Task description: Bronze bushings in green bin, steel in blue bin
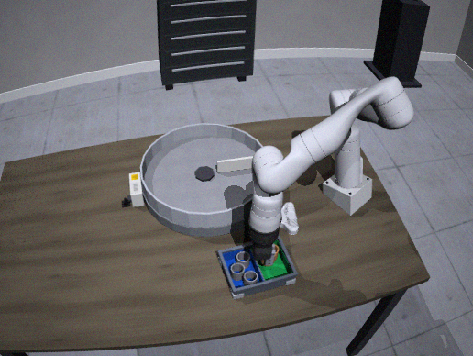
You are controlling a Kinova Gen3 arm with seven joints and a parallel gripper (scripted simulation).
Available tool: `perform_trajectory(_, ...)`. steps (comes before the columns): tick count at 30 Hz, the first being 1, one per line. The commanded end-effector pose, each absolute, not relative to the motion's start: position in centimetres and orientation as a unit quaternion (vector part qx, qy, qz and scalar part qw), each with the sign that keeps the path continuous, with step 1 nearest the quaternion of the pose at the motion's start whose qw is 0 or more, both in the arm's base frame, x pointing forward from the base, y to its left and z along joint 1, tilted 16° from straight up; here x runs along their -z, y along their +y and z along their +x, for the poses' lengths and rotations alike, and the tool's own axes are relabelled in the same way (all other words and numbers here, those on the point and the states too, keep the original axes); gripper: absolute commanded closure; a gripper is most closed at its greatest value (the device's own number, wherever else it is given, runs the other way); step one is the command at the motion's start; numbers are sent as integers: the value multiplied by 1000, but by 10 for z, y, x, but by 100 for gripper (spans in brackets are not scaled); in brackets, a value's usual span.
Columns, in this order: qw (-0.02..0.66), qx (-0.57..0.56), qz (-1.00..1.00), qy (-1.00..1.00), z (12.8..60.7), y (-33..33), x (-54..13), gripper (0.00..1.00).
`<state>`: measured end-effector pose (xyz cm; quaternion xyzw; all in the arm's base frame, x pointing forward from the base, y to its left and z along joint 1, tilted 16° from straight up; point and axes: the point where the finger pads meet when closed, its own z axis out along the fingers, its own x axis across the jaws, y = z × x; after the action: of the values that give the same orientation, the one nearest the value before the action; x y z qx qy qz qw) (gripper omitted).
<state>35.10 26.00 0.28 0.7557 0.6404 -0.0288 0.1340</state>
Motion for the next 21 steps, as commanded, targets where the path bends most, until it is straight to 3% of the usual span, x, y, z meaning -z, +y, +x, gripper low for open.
perform_trajectory(1,134,30,756,640,351,259,-1,100)
perform_trajectory(21,134,30,756,640,352,257,6,100)
